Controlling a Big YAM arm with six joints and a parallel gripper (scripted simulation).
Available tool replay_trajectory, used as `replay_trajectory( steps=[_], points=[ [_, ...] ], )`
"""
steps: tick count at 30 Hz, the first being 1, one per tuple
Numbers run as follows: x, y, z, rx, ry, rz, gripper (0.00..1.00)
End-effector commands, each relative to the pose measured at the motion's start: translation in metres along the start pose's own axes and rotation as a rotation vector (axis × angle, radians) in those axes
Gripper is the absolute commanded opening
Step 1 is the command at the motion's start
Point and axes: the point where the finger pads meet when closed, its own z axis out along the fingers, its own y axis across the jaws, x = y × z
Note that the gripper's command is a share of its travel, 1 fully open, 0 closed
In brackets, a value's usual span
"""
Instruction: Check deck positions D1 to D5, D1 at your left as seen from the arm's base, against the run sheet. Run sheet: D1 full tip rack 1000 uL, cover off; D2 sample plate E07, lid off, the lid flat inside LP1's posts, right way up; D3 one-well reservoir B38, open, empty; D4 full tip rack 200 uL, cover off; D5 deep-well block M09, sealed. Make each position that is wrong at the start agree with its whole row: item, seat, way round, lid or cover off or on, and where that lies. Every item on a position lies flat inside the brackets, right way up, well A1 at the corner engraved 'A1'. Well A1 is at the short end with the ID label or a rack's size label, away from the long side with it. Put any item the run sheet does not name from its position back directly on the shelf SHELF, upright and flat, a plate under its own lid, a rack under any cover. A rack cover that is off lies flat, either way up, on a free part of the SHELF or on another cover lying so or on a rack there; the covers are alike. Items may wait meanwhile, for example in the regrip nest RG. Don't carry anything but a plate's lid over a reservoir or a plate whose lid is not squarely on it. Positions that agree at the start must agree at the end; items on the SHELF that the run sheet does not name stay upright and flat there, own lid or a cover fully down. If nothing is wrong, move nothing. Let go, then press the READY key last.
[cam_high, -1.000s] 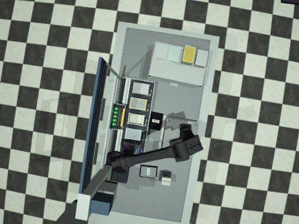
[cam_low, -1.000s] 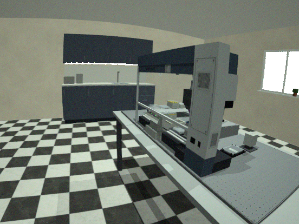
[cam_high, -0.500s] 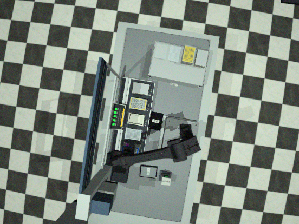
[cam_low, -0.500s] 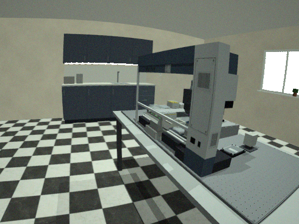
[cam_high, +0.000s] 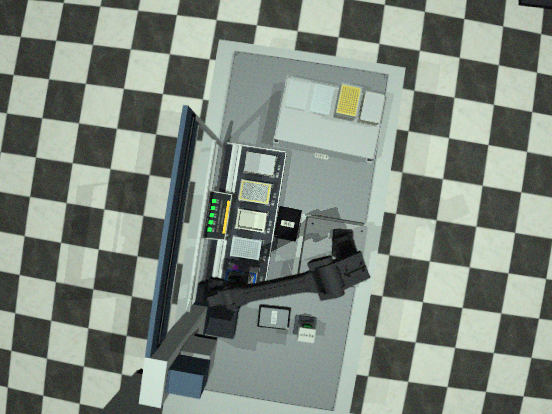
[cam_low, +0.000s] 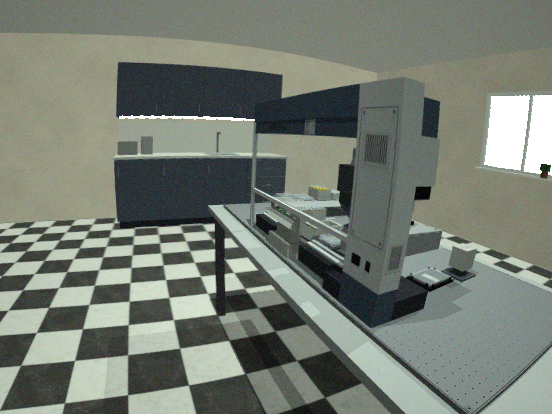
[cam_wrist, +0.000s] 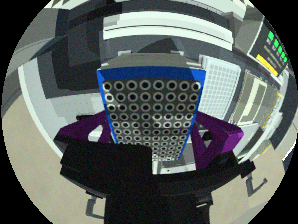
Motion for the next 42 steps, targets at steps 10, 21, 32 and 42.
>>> replay_trajectory(
  steps=[10,21,32,42],
  points=[
    [-0.014,0.006,-0.016,-0.021,-0.042,0.001,0.0],
    [-0.014,0.006,-0.016,-0.021,-0.042,0.001,0.0],
    [-0.014,0.006,-0.016,-0.021,-0.042,0.001,0.0],
    [-0.024,0.007,-0.043,-0.039,-0.072,0.003,0.0]
  ],
)
